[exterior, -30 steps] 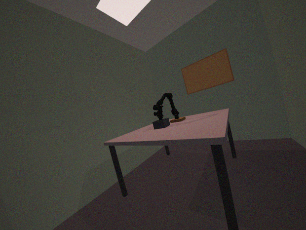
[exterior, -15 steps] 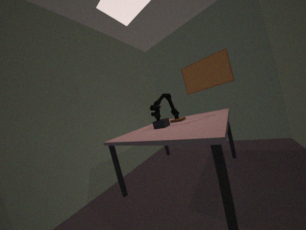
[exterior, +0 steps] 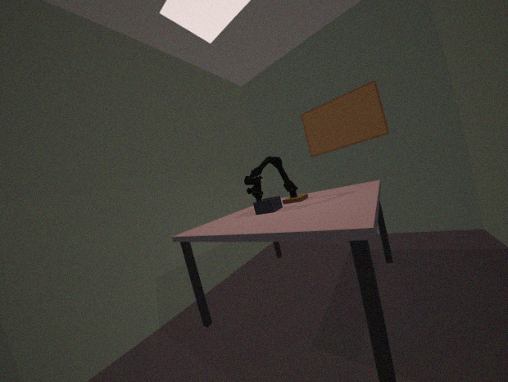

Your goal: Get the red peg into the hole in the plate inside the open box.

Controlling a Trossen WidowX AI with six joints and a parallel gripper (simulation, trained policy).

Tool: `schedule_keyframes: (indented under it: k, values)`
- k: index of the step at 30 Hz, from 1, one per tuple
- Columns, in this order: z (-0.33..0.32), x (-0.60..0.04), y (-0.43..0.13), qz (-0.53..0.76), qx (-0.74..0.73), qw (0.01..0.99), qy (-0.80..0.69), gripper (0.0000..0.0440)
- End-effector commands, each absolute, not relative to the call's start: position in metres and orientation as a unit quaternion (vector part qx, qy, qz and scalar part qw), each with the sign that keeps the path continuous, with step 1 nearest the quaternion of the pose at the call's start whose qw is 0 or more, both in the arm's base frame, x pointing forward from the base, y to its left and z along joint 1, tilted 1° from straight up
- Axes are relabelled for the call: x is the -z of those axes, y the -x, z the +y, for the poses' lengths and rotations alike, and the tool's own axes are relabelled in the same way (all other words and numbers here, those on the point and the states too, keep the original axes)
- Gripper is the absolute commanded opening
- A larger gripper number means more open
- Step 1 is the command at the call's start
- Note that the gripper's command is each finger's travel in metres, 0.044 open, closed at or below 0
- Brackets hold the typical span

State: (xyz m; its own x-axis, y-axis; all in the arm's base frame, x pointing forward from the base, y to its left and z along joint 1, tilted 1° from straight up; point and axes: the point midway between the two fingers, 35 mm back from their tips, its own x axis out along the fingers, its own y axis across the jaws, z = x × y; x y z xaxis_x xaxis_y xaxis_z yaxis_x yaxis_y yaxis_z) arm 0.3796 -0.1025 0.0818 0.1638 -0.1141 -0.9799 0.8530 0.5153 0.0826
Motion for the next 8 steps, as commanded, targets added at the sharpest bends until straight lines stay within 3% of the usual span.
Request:
schedule_keyframes:
  k: [1,8]
  values:
    - [-0.111,-0.079,-0.383,0.546,0.356,0.679,-0.340,0.0117]
    - [-0.131,-0.083,-0.386,0.545,0.362,0.677,-0.335,0.0108]
